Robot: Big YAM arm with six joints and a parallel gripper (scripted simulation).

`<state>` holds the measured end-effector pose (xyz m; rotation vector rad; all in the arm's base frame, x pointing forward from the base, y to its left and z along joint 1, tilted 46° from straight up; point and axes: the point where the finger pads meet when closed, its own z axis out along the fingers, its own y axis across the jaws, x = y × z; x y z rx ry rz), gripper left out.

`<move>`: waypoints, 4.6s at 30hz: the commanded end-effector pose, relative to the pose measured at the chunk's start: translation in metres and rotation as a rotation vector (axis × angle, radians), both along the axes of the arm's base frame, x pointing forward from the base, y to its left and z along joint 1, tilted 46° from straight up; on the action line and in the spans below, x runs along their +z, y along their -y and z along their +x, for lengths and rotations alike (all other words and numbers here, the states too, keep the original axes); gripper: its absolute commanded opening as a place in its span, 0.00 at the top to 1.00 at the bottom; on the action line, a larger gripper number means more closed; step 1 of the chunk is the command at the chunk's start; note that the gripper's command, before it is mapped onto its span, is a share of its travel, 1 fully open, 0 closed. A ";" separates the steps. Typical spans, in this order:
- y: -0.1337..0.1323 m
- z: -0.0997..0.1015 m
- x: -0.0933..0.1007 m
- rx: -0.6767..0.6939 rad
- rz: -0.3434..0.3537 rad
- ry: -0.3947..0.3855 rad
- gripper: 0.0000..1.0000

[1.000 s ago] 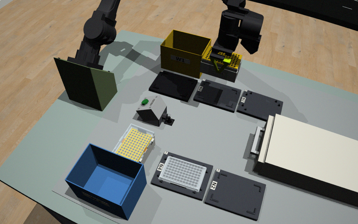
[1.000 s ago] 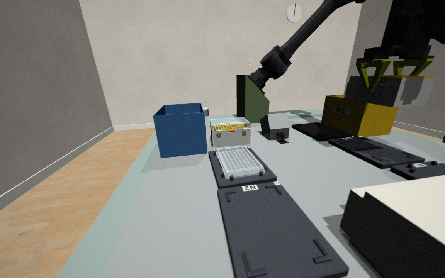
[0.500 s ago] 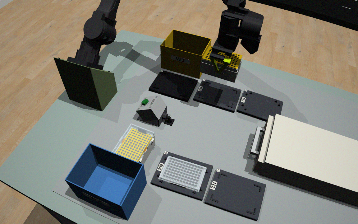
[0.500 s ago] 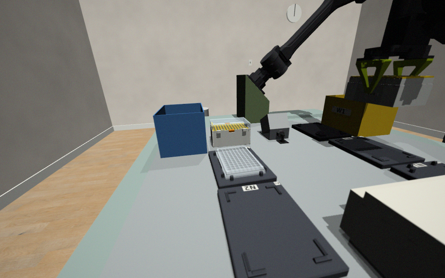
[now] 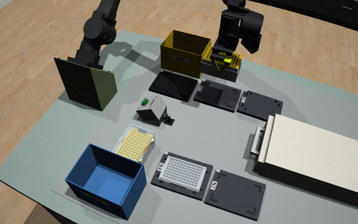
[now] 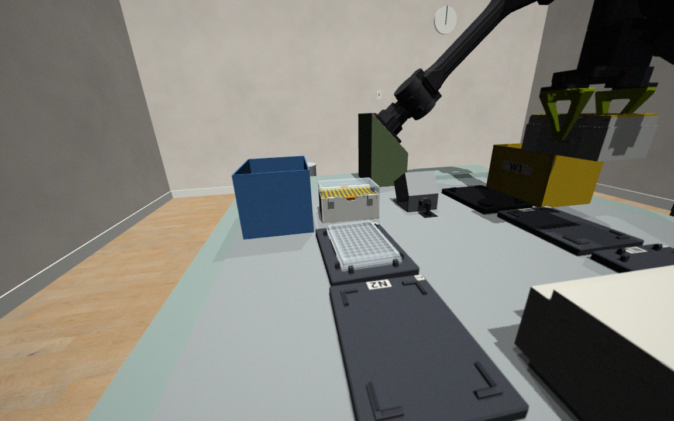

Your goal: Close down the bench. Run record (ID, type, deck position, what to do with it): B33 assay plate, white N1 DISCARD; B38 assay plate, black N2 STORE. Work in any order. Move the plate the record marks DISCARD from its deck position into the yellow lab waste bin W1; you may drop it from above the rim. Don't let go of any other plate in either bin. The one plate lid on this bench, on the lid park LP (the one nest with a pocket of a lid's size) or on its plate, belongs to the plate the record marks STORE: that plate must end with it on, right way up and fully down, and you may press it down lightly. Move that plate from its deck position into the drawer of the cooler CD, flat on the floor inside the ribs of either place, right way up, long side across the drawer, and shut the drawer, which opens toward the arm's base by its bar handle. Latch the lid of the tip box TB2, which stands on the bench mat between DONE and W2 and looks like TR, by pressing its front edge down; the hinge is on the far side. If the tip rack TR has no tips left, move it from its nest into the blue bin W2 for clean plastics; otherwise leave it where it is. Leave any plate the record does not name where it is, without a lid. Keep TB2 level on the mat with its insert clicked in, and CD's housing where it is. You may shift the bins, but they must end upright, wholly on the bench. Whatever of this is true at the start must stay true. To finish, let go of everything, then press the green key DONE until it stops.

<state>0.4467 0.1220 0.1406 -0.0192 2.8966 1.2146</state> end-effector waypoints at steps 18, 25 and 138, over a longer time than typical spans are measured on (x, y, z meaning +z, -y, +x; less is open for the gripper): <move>0.044 -0.009 -0.024 -0.023 -0.001 0.029 1.00; 0.057 -0.015 -0.044 -0.023 -0.001 0.018 1.00; 0.242 -0.088 -0.214 -0.021 -0.033 0.063 1.00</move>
